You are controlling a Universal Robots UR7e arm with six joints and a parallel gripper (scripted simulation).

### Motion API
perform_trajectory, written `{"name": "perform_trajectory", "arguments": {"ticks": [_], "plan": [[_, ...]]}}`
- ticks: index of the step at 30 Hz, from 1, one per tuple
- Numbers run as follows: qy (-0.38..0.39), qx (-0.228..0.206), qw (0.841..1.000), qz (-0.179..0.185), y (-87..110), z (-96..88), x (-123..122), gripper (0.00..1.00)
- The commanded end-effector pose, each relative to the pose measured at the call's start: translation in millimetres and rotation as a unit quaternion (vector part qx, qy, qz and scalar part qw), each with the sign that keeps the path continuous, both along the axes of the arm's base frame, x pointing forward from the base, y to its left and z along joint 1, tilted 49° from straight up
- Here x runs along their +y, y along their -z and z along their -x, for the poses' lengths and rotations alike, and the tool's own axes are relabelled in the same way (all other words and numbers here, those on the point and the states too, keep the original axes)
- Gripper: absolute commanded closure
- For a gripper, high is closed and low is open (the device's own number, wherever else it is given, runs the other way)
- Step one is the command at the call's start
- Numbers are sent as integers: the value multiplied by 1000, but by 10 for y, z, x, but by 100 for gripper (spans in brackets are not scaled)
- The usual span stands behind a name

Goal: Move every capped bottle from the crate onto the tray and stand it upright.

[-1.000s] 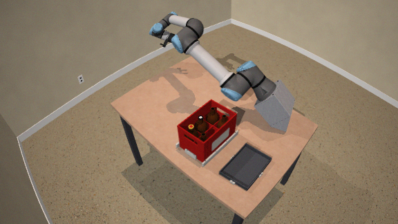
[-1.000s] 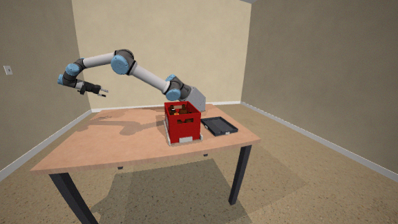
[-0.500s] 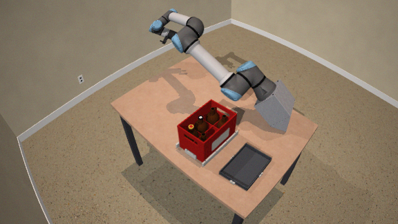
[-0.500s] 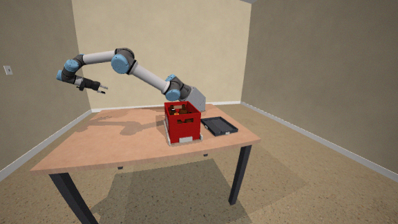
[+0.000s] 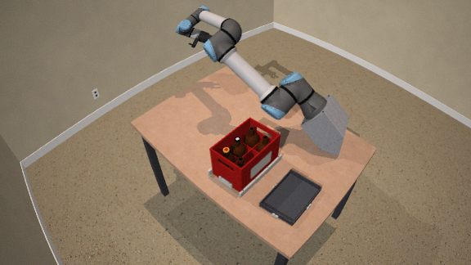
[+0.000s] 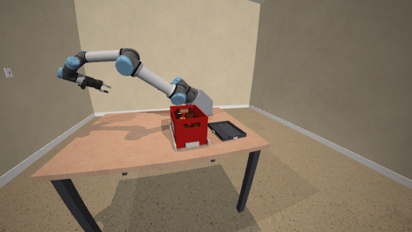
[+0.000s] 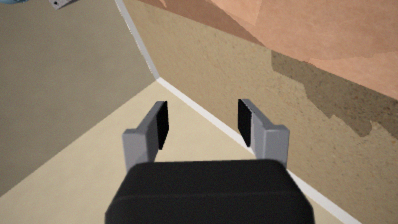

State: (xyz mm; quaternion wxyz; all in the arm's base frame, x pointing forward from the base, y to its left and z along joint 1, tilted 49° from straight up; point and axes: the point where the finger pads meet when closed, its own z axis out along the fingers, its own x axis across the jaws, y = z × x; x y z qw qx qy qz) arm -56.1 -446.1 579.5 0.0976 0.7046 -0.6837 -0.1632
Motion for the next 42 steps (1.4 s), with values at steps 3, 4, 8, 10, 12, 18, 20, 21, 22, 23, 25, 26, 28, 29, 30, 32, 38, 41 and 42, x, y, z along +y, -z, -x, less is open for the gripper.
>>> {"name": "perform_trajectory", "arguments": {"ticks": [3, 4, 8, 10, 12, 18, 20, 21, 22, 23, 25, 26, 28, 29, 30, 32, 38, 41, 42], "plan": [[0, 0, 1000, 0, -161, 78, 168, 0], [0, 0, 1000, 0, -183, 89, 191, 0], [0, 0, 1000, 1, -135, 63, 141, 0], [0, 0, 1000, 1, -143, 68, 149, 0], [0, 0, 1000, 1, -151, 72, 158, 0], [0, 0, 1000, 1, -176, 85, 183, 0], [0, 0, 1000, 0, -184, 89, 192, 0], [0, 0, 1000, 0, -188, 92, 196, 0], [0, 0, 1000, 0, -188, 92, 196, 0], [0, 0, 1000, 0, -188, 92, 196, 0], [-13, 0, 1000, 1, -178, 20, 181, 0], [-19, 0, 1000, 1, -178, -14, 179, 0], [-32, 0, 1000, 1, -179, -80, 175, 0], [-38, 0, 999, 1, -179, -113, 173, 0], [-44, 0, 999, 1, -179, -147, 171, 0], [-57, 0, 998, 1, -180, -213, 167, 0], [-95, 0, 995, 1, -181, -413, 154, 0], [-80, 0, 997, 0, -181, -353, 160, 0], [-81, 0, 997, 0, -182, -380, 158, 0]]}}
